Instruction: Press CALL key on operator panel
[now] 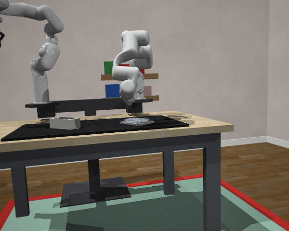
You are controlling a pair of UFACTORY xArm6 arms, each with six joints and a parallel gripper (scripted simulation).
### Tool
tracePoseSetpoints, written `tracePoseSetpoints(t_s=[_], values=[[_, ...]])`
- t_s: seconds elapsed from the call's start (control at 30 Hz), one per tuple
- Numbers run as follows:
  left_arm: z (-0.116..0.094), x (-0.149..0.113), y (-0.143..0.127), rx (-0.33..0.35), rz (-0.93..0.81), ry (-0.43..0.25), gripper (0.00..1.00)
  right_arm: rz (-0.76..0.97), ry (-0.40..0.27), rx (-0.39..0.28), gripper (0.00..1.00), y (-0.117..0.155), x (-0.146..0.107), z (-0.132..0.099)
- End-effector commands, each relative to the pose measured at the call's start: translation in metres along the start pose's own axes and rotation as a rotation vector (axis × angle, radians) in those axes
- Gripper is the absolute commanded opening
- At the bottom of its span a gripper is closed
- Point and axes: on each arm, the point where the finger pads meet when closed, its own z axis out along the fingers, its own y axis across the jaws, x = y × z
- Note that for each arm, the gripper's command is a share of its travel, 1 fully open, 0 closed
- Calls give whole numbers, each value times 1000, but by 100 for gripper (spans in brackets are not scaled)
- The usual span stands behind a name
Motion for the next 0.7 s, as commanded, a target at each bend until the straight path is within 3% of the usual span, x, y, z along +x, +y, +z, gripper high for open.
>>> tracePoseSetpoints(t_s=[0.0, 0.1, 0.17, 0.67], values=[[-6, -13, 2, -81, 125, -17, 0, 0, 0, -3, 100, 0, 0, -1], [-10, -23, 3, -133, 210, -19, 0, 0, 0, -3, 100, 0, 0, -1], [-10, -23, 3, -133, 210, -19, 0, 0, 0, -3, 100, 0, 0, -1], [-32, -73, 0, -390, 637, 27, 0, 0, 0, -3, 100, 0, 0, -1]])
